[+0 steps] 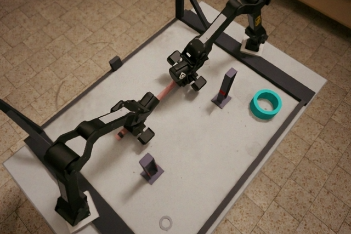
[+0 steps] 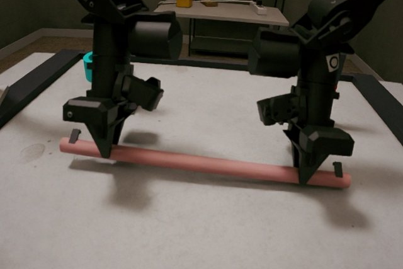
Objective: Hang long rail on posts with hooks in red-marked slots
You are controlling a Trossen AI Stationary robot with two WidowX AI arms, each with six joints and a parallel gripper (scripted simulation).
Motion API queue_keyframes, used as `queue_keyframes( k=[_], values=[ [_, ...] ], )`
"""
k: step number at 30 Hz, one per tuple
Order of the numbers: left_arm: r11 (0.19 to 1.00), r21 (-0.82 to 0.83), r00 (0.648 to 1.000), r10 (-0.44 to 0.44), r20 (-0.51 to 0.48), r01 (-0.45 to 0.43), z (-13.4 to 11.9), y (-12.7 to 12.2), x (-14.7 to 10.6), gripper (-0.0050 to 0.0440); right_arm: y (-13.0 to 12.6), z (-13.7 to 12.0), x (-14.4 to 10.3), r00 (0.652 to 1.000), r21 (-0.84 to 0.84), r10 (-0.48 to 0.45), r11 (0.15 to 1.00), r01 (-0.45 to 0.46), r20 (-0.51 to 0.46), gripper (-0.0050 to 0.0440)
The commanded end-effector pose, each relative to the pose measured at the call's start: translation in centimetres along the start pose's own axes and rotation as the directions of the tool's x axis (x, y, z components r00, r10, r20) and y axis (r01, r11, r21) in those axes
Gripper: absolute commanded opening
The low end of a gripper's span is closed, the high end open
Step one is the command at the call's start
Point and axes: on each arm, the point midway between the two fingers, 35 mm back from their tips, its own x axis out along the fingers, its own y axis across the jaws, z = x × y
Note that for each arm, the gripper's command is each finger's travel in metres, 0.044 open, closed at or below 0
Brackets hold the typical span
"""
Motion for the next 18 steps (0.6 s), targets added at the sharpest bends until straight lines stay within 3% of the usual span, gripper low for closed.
queue_keyframes(
  k=[1, 18],
  values=[
    [1.0, 0.022, 0.999, -0.015, 0.03, 0.014, 0.5, -0.5, -0.6, -0.005, 0.1, 0.2, -0.3, 1.0, -0.005, 0.007, 1.0, -0.007, 0.015, -0.005],
    [1.0, 0.022, 0.999, -0.015, 0.03, 0.014, 0.6, 0.0, 0.5, -0.005, -0.2, 0.2, 0.2, 1.0, -0.005, 0.007, 1.0, -0.007, 0.015, -0.005]
  ],
)
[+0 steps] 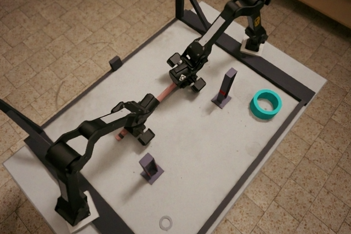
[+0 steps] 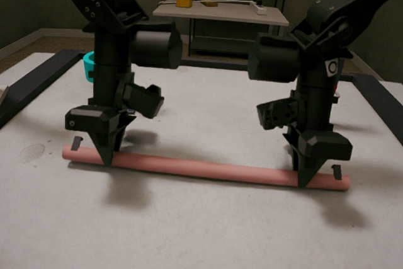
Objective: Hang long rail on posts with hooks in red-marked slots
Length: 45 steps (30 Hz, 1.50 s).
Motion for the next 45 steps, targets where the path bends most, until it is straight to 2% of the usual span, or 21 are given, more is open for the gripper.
queue_keyframes(
  k=[1, 20, 21, 31, 35, 36, 38, 42, 45],
  values=[
    [1.0, 0.019, 1.0, -0.014, 0.026, 0.014, 0.5, -0.5, -0.8, -0.005, 0.1, 0.2, -0.3, 1.0, -0.007, 0.008, 1.0, -0.008, 0.018, -0.005],
    [1.0, 0.019, 1.0, -0.014, 0.026, 0.014, 0.7, -0.2, 0.1, -0.005, -0.2, 0.1, 0.2, 1.0, -0.007, 0.008, 1.0, -0.007, 0.018, -0.005],
    [1.0, 0.019, 1.0, -0.014, 0.026, 0.014, 0.7, -0.2, 0.1, -0.005, -0.2, 0.1, 0.2, 1.0, -0.007, 0.008, 1.0, -0.007, 0.018, 0.0024],
    [1.0, 0.019, 1.0, -0.014, 0.026, 0.014, 0.7, -0.2, 0.1, -0.005, -0.1, 0.2, 0.2, 1.0, -0.007, 0.008, 1.0, -0.007, 0.018, 0.0264],
    [1.0, 0.019, 1.0, -0.014, 0.026, 0.014, 0.7, -0.2, 0.1, -0.005, -0.1, 0.2, 0.2, 1.0, -0.007, 0.008, 1.0, -0.007, 0.018, 0.0273],
    [1.0, 0.019, 1.0, -0.014, 0.026, 0.014, 0.7, -0.2, 0.1, -0.005, -0.6, -0.3, 0.7, 1.0, 0.0, 0.0, 1.0, 0.0, -0.003, 0.0297],
    [1.0, 0.019, 1.0, -0.014, 0.026, 0.014, 0.7, -0.2, 0.1, -0.005, -0.2, 0.6, -0.8, 1.0, -0.012, 0.004, 1.0, -0.004, 0.027, 0.0345],
    [1.0, 0.019, 1.0, -0.014, 0.026, 0.014, 0.7, -0.2, 0.1, -0.005, 0.0, 0.6, -4.3, 0.999, -0.017, 0.009, 1.0, -0.008, 0.04, 0.044],
    [1.0, 0.019, 1.0, -0.014, 0.026, 0.014, 0.7, -0.2, 0.1, -0.005, 0.0, 0.6, -6.4, 0.999, -0.017, 0.01, 1.0, -0.009, 0.04, 0.044]
  ],
)
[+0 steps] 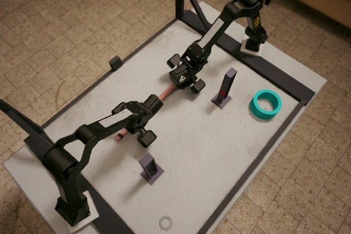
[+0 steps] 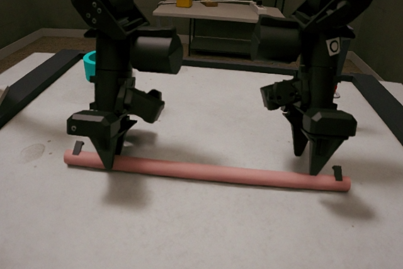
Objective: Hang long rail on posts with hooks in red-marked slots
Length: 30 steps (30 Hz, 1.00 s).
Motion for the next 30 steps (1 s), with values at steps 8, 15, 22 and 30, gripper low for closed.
queue_keyframes(
  k=[8, 15, 22, 30],
  values=[
    [1.0, 0.016, 1.0, -0.008, 0.025, 0.007, 0.6, -0.4, -0.6, -0.005, 0.8, 0.9, -2.7, 0.998, -0.003, -0.057, 0.998, 0.057, 0.022, 0.032],
    [1.0, 0.016, 1.0, -0.008, 0.025, 0.007, 0.6, -0.4, -0.6, -0.005, 2.4, 1.3, -1.9, 0.93, 0.043, -0.367, 0.93, 0.366, 0.029, 0.0225],
    [1.0, 0.016, 1.0, -0.008, 0.025, 0.007, 0.6, -0.4, -0.6, -0.005, 4.0, 1.2, -0.6, 0.856, 0.04, -0.516, 0.856, 0.515, 0.031, 0.0225],
    [1.0, 0.016, 1.0, -0.008, 0.025, 0.007, 0.6, -0.4, -0.6, -0.005, 5.0, 0.9, 0.5, 0.798, 0.015, -0.601, 0.799, 0.601, 0.033, 0.0225]
  ],
)
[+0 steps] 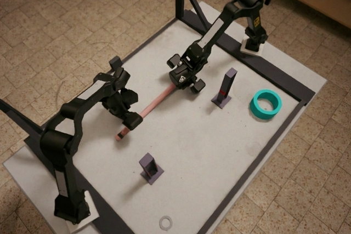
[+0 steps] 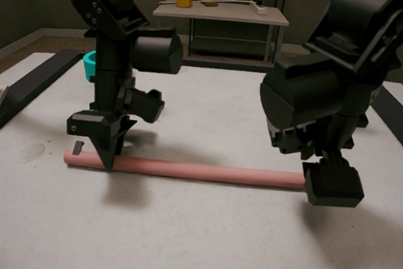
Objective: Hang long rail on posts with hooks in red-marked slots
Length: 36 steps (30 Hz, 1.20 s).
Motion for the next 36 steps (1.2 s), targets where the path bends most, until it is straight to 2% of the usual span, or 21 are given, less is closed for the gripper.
queue_keyframes(
  k=[1, 3, 7, 11, 15, 25, 28, 31, 32, 34, 35, 36],
  values=[
    [1.0, 0.016, 1.0, -0.008, 0.025, 0.007, 0.6, -0.4, -0.6, -0.005, 0.3, 0.5, -1.1, 0.999, 0.006, -0.019, 1.0, 0.019, 0.033, 0.0225],
    [1.0, 0.016, 1.0, -0.008, 0.025, 0.007, 0.6, -0.4, -0.6, -0.005, 0.2, 0.6, -1.5, 0.999, 0.009, -0.013, 1.0, 0.013, 0.045, 0.0225],
    [1.0, 0.016, 1.0, -0.008, 0.025, 0.007, 0.6, -0.4, -0.6, -0.005, -0.2, 0.2, 0.1, 1.0, -0.001, -0.027, 1.0, 0.027, 0.014, 0.0225],
    [1.0, 0.016, 1.0, -0.008, 0.025, 0.007, 0.6, -0.4, -0.6, -0.005, -0.2, 0.3, -0.1, 0.999, 0.002, -0.019, 1.0, 0.019, 0.027, 0.0225],
    [1.0, 0.016, 1.0, -0.008, 0.025, 0.007, 0.6, -0.4, -0.6, -0.005, -0.2, 0.2, 1.0, 1.0, -0.001, -0.026, 1.0, 0.026, 0.014, 0.0225],
    [1.0, 0.016, 1.0, -0.008, 0.025, 0.007, 0.6, -0.4, -0.6, -0.005, -0.3, 0.3, 2.5, 1.0, 0.0, -0.025, 1.0, 0.025, 0.015, 0.0225],
    [1.0, 0.016, 1.0, -0.008, 0.025, 0.007, 0.6, -0.4, -0.6, -0.005, -0.3, 0.4, 2.1, 0.999, 0.003, -0.019, 1.0, 0.019, 0.028, 0.0225],
    [1.0, 0.016, 1.0, -0.008, 0.025, 0.007, 0.6, -0.4, -0.6, -0.005, -0.3, 0.3, 3.0, 1.0, 0.0, -0.025, 1.0, 0.025, 0.015, 0.0225],
    [1.0, 0.016, 1.0, -0.008, 0.025, 0.007, 0.6, -0.4, -0.6, -0.005, -0.2, 0.4, 2.8, 1.0, 0.003, -0.021, 1.0, 0.021, 0.023, 0.0206],
    [1.0, 0.016, 1.0, -0.008, 0.025, 0.007, 0.6, -0.4, -0.6, -0.005, -0.2, 0.5, 2.7, 0.999, 0.005, -0.021, 1.0, 0.021, 0.027, 0.0206],
    [1.0, 0.016, 1.0, -0.008, 0.025, 0.007, 0.6, -0.4, -0.6, -0.005, -0.2, 0.5, 2.7, 0.999, 0.004, -0.02, 1.0, 0.02, 0.026, 0.0186],
    [1.0, 0.016, 1.0, -0.008, 0.025, 0.007, 0.6, -0.4, -0.6, -0.005, -0.2, 0.5, 2.7, 0.999, 0.004, -0.02, 1.0, 0.02, 0.026, 0.0186]
  ],
)
